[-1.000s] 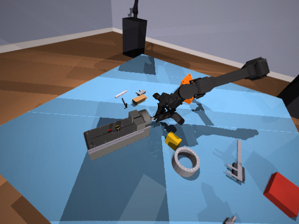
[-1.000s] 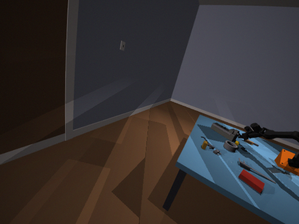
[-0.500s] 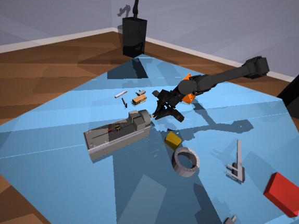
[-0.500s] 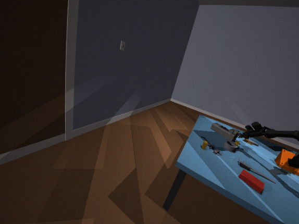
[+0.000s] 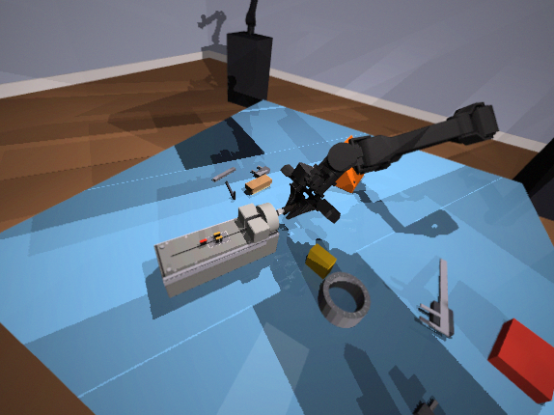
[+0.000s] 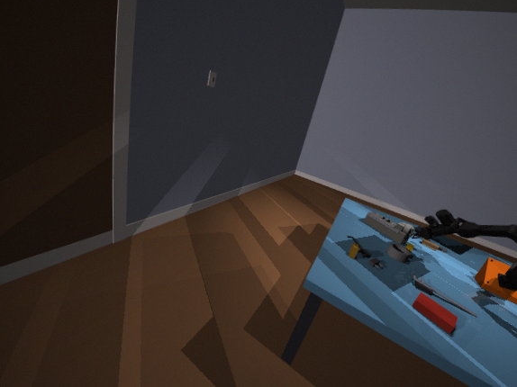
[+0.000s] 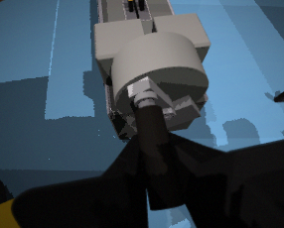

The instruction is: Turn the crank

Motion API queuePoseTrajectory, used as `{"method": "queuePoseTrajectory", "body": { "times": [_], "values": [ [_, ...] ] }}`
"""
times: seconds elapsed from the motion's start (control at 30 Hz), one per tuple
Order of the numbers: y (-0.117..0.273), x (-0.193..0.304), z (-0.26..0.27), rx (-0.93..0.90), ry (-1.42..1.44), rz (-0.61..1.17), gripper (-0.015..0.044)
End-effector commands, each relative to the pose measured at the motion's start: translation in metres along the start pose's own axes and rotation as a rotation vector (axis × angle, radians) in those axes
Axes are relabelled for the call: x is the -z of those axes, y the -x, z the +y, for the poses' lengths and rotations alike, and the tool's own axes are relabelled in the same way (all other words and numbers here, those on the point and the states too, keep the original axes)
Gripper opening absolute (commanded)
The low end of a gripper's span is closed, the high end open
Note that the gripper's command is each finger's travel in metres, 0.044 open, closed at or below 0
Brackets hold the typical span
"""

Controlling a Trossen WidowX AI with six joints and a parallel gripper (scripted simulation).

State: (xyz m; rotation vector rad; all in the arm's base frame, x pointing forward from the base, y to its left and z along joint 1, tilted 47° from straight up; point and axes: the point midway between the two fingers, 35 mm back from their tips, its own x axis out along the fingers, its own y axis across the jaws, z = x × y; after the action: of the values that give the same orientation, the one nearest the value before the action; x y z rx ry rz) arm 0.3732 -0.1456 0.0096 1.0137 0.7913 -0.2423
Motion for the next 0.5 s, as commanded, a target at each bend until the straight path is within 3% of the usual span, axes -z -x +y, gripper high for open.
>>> {"method": "queuePoseTrajectory", "body": {
  "times": [0.0, 0.47],
  "values": [
    [0.0037, -0.0032, -0.0084, 0.011, -0.014, -0.009, 0.0000],
    [0.0036, -0.0029, -0.0126, 0.011, -0.014, -0.009, 0.0000]
  ]
}}
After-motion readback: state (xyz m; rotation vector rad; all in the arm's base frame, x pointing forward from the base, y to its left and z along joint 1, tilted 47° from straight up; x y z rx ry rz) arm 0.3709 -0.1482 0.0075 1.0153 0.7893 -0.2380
